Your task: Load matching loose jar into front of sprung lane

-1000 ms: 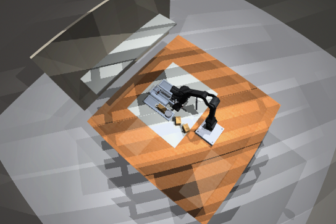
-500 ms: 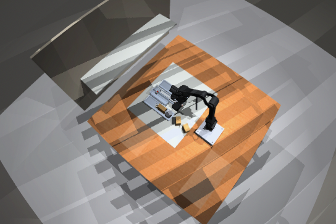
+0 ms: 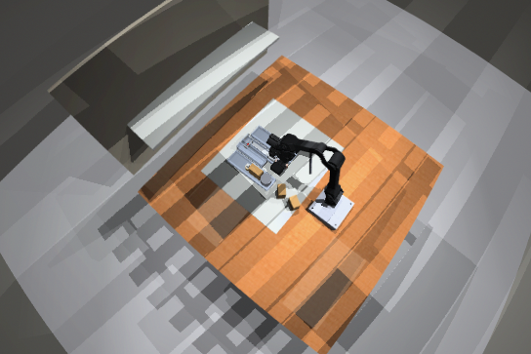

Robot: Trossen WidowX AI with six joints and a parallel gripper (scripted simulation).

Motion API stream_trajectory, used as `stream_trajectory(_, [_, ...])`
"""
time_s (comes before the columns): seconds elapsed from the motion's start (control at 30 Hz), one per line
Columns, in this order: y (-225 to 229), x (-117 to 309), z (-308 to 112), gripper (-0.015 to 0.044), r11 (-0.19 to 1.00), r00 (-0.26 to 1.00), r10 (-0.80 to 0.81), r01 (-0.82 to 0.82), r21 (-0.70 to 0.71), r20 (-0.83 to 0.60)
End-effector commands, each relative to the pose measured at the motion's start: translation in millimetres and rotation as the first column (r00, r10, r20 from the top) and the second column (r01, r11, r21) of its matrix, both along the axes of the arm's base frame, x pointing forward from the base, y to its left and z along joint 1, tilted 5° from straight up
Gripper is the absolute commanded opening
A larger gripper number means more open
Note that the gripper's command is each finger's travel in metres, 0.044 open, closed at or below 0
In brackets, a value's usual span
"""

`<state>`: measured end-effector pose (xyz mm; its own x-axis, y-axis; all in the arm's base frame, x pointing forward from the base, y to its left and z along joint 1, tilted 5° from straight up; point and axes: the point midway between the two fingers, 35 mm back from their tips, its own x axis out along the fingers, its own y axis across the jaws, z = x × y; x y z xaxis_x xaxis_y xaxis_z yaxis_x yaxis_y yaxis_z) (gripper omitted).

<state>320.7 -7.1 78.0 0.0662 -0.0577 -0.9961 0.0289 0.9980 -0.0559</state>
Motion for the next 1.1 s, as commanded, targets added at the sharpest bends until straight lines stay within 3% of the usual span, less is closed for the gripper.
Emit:
stream_trajectory(0.0, [-1,9,5,0.0,1.0,1.0,0.004,-0.004,-0.005,0.026])
stream_trajectory(1.07, [-1,19,10,0.0,1.0,1.0,0.004,-0.004,-0.005,0.027])
